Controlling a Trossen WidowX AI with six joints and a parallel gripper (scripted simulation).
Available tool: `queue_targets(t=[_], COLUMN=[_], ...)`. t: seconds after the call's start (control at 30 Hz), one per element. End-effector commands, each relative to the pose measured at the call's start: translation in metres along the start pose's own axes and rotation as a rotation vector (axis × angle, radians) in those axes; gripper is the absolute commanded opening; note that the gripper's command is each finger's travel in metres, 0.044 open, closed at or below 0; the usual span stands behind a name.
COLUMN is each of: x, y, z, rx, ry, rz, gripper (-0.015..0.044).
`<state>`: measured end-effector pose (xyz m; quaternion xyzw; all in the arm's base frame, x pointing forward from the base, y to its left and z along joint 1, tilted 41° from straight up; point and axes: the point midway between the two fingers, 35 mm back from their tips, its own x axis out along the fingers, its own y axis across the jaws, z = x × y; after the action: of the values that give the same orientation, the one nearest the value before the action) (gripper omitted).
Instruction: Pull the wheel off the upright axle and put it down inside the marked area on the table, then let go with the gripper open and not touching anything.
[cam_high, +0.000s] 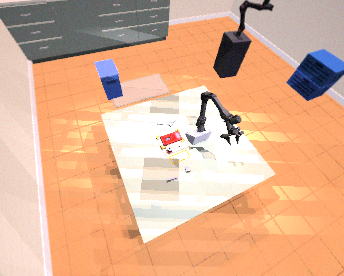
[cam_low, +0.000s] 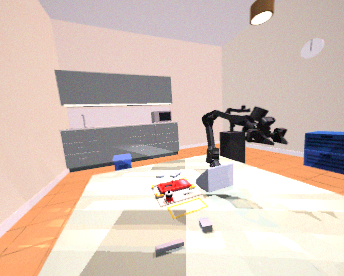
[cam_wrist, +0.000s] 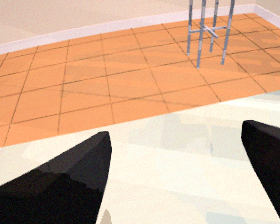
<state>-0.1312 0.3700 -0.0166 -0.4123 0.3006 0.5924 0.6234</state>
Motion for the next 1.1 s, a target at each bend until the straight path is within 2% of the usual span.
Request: queue_targets(t=[0.0, 0.17, 0.5, 0.8, 1.07], x=[0.012, 0.023, 0.022, 0.006, -0.033], y=[-0.049, -0.129, -0.267, -0.336, -0.413], z=[0.007, 0.004, -0.044, -0.088, -0.158], rx=[0.221, 0.585, 1.167, 1.546, 2.057], ry=[0.048, 0.119, 0.227, 0.278, 0.259], rz=[-0.099, -0.262, -0.604, -0.786, -1.145], gripper=[0.03, 0.03, 0.03, 0.03, 0.03])
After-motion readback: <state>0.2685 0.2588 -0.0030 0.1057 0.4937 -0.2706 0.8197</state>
